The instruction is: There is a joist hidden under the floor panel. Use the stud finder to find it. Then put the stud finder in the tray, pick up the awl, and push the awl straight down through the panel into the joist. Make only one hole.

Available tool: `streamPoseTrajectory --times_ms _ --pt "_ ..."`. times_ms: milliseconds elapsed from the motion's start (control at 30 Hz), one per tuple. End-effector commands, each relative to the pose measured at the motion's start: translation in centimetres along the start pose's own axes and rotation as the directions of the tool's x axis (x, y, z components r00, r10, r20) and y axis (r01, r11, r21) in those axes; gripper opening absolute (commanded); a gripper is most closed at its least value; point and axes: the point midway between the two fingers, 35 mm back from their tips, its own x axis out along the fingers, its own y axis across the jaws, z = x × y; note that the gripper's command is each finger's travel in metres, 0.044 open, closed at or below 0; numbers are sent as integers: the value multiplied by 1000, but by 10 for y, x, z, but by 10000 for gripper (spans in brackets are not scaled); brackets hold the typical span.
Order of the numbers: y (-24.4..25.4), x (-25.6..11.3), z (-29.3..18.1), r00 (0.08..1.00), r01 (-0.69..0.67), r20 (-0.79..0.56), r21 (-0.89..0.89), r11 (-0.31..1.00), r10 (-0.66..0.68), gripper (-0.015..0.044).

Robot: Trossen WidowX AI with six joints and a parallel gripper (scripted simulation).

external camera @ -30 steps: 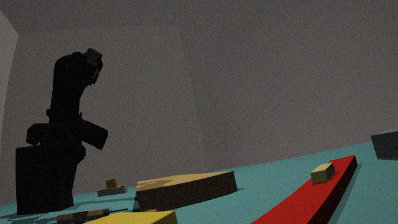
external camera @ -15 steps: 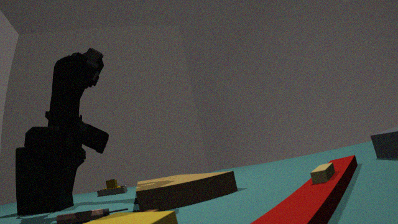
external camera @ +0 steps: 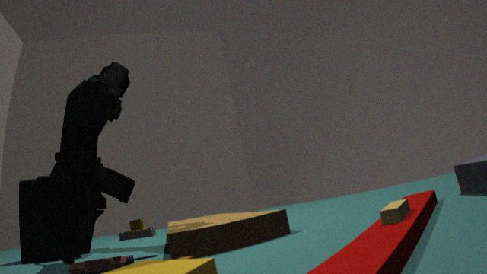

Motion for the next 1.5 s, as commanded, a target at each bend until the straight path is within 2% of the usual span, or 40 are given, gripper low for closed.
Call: streamPoseTrajectory --times_ms 0,300,767,1067,1467 --pt "1 7 1 1000 -4 5 4 1000 4 440" --pt "2 18 1 1000 -5 5 4 1000 5 440" --pt "2 18 1 1000 -5 5 4 1000 5 72" --pt "0 10 1 1000 -4 5 4 1000 4 0" --pt "-2 -92 -7 1000 -1 3 6 1000 1 0"
